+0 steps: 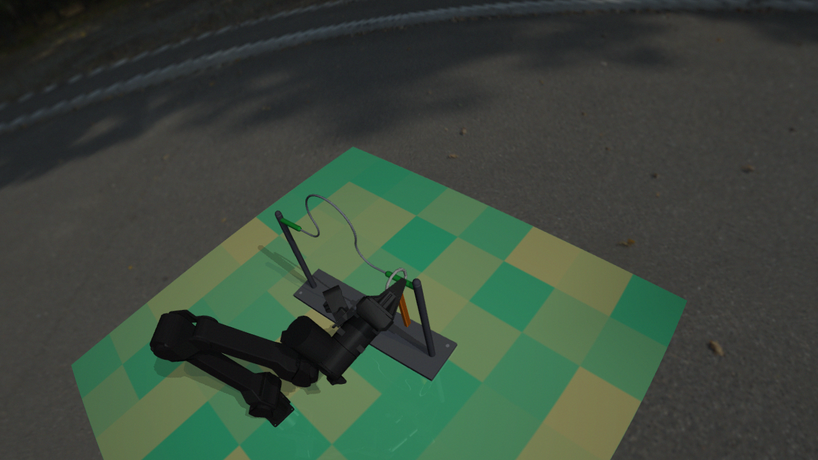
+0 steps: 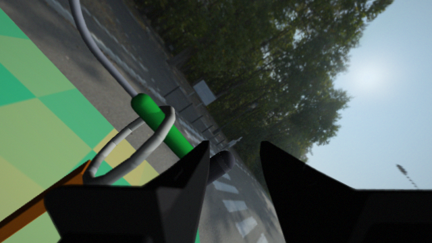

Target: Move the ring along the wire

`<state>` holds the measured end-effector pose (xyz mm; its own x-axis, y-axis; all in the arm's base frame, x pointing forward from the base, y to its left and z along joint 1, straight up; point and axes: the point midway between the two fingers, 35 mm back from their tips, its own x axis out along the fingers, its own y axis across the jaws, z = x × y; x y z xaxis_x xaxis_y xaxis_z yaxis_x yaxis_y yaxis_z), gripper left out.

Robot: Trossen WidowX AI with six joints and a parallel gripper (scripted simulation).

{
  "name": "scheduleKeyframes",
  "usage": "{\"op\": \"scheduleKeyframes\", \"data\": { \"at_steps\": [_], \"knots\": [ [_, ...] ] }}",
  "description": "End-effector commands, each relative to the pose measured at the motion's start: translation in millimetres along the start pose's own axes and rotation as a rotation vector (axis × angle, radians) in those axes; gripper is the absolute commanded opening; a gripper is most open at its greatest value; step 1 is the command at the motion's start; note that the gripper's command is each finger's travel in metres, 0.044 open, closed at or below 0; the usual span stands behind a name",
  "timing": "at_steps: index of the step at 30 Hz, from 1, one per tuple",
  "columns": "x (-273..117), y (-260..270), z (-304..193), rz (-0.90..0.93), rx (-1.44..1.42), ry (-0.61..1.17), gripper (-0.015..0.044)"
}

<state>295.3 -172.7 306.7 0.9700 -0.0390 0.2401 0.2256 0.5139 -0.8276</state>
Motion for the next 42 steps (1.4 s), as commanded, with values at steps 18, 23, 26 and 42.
{"op": "scheduleKeyframes", "data": {
  "at_steps": [18,23,26,42],
  "knots": [
    [-119.5,168.0,-90.6,0.296,0.927,0.208,0.016],
    [-130.0,178.1,-88.0,0.306,1.009,0.217,0.016],
    [-130.0,178.1,-88.0,0.306,1.009,0.217,0.016],
    [-72.4,152.9,-62.9,0.304,1.008,0.213,0.016]
  ]
}}
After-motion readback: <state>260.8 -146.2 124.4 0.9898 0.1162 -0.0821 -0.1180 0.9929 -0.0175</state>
